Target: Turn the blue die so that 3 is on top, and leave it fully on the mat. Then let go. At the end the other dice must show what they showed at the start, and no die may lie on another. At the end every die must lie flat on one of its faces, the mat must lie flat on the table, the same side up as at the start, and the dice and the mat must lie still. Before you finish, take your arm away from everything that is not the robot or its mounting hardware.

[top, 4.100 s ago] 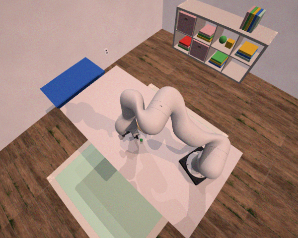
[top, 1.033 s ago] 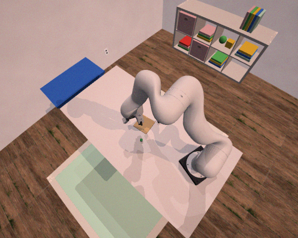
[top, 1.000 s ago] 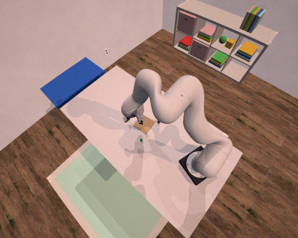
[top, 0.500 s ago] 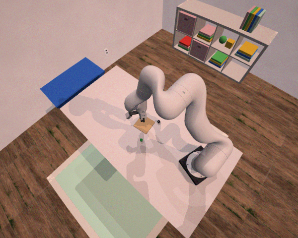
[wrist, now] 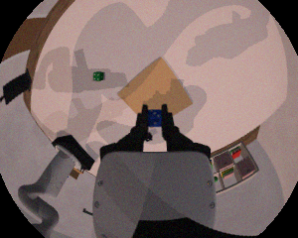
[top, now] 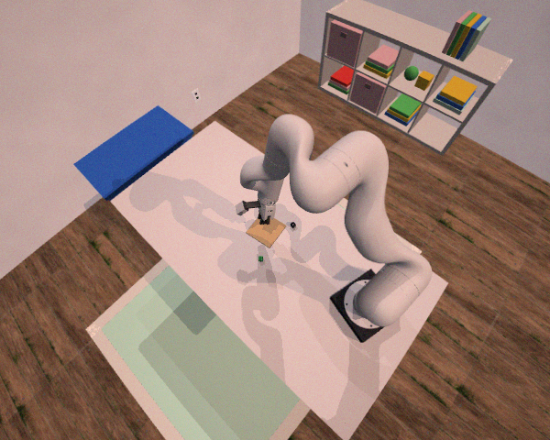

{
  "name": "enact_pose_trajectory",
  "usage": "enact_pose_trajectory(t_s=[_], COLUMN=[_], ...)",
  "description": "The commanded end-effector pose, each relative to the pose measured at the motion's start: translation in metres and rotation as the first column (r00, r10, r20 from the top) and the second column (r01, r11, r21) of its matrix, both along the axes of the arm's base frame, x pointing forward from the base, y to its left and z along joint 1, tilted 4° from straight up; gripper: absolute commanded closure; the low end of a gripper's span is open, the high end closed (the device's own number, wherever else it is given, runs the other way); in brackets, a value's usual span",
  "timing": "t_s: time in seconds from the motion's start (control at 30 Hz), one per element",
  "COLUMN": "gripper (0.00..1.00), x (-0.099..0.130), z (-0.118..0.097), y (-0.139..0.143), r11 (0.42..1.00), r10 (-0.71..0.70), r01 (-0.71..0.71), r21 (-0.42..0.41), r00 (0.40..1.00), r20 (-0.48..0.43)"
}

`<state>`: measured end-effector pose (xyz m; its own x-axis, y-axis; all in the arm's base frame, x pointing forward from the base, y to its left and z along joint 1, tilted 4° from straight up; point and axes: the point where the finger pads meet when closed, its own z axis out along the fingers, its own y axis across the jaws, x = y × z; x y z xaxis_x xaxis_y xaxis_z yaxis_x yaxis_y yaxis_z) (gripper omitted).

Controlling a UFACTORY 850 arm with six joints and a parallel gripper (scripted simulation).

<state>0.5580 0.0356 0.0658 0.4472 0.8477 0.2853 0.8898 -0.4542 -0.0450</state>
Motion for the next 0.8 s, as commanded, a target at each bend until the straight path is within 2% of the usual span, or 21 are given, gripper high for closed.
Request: enact_pose_trajectory(t_s=[0.0,0.33,0.5,0.57,0.63,0.77], gripper=[0.85,0.85,0.85,0.85,0.85,0.85], x=[-0.0022,-0.0024,-0.0031,-0.0031,-0.0036,-0.0042], z=[-0.0007,-0.001,-0.0014,-0.0014,-0.0015,-0.0018], y=[-0.0004,-0.0031,-0.0047,-0.0047,-0.006,-0.007], r11=[0.993,0.959,0.918,0.918,0.876,0.83], r10=[0.0,-0.027,-0.054,-0.054,-0.079,-0.106], r01=[-0.01,-0.023,-0.041,-0.041,-0.06,-0.083], r21=[0.117,0.283,0.394,0.394,0.478,0.552], r00=[0.997,0.985,0.972,0.972,0.96,0.948], r20=[0.083,0.172,0.227,0.227,0.267,0.301])
